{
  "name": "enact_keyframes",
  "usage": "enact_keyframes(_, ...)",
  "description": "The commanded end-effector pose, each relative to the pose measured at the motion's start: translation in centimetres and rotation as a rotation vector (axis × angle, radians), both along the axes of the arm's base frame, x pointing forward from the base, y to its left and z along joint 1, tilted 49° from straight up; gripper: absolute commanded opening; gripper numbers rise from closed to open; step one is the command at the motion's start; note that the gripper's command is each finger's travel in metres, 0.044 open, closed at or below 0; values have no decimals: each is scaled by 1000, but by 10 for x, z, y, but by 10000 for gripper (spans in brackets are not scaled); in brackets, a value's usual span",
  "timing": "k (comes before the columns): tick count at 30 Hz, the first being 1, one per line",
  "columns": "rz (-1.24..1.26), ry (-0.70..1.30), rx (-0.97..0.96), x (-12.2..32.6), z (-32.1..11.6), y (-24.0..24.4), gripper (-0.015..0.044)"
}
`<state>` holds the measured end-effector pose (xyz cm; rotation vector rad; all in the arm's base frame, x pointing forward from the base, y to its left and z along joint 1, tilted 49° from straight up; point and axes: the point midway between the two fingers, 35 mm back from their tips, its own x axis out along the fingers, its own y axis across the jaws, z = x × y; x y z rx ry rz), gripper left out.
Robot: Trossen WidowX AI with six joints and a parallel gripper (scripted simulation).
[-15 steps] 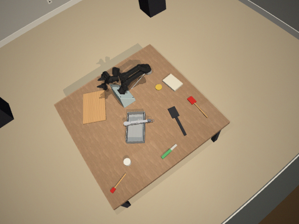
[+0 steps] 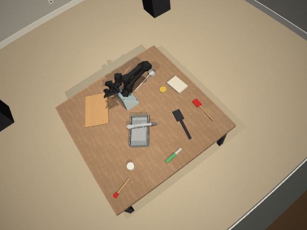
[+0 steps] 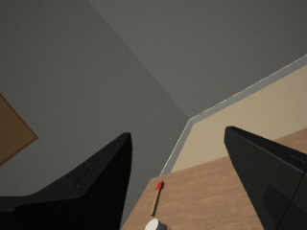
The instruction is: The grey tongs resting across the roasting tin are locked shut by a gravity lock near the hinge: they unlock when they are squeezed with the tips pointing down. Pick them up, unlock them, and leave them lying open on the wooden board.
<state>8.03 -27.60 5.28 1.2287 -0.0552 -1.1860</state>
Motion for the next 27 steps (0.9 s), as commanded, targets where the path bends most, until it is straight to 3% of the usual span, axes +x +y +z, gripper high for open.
enact_keyframes(1, 344, 150, -45, 55, -8, 14, 260)
enact_keyframes(8, 930, 352, -195, 142, -21, 64, 260)
enact_keyframes(16, 1663, 508, -536, 216, -37, 159, 260)
enact_keyframes(24, 2326, 450, -988, 248, -50, 269, 260)
enact_keyframes(27, 2400, 426, -1052, 249, -51, 282, 260)
